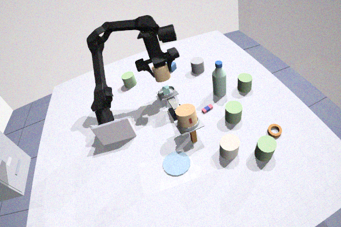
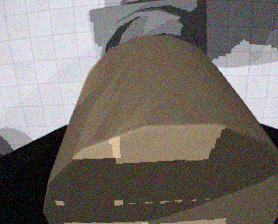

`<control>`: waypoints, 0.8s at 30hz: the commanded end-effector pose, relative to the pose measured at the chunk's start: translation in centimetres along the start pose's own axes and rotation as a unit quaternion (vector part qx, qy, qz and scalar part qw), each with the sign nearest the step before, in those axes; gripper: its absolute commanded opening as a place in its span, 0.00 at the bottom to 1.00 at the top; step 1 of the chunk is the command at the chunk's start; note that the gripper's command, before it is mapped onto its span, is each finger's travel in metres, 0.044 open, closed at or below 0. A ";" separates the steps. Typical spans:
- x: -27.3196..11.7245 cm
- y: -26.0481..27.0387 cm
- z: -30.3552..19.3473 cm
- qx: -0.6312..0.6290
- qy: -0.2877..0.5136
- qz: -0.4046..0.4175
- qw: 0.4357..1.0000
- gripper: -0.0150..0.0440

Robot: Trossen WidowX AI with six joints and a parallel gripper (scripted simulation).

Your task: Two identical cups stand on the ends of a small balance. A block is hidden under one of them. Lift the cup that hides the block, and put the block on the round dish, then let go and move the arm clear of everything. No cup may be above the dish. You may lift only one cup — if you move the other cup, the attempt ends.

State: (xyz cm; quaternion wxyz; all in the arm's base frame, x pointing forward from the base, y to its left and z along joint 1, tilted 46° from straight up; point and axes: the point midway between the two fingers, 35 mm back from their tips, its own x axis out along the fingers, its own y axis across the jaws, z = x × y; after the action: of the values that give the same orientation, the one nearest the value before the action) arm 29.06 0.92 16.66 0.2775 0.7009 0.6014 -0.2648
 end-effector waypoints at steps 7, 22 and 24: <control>2.1 -2.8 -5.5 -0.022 -0.003 -0.008 1.000 0.25; 4.2 -7.8 -10.8 -0.043 0.011 -0.021 0.999 0.25; 4.5 -7.8 -10.8 -0.043 0.011 -0.022 0.999 0.25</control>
State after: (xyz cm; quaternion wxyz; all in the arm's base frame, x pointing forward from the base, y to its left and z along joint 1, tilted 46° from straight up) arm 22.50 12.40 20.73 0.2971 0.6767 0.6310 -0.2358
